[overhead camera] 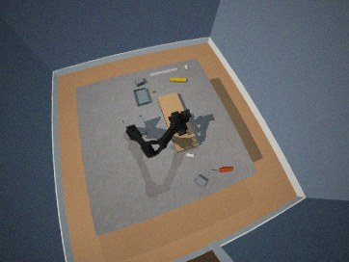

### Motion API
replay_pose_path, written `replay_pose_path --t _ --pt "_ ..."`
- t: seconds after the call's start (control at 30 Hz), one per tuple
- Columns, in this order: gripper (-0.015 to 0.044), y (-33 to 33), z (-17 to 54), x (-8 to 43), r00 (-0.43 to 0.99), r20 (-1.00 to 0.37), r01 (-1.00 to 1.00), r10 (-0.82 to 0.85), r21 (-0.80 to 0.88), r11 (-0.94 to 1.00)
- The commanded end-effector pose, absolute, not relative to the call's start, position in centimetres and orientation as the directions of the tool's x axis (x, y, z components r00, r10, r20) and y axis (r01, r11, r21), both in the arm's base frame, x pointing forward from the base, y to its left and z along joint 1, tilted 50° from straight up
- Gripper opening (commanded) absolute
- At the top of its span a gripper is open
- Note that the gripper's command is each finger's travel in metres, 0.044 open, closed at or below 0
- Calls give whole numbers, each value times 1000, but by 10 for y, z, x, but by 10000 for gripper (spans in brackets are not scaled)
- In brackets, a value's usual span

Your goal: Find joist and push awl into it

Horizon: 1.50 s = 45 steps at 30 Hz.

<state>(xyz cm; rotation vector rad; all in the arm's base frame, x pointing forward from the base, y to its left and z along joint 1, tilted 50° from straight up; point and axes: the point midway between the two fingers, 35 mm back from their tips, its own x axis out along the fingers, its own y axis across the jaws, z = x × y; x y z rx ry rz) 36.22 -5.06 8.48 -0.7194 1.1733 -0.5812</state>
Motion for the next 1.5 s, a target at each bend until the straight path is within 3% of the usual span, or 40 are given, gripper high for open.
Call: replay_pose_path --t 0.0,1.47 --pt "0 -45 78 362 291 -616 34 -732 -758 651" --pt "0 -3 29 364 292 -618 34 -730 -756 654"
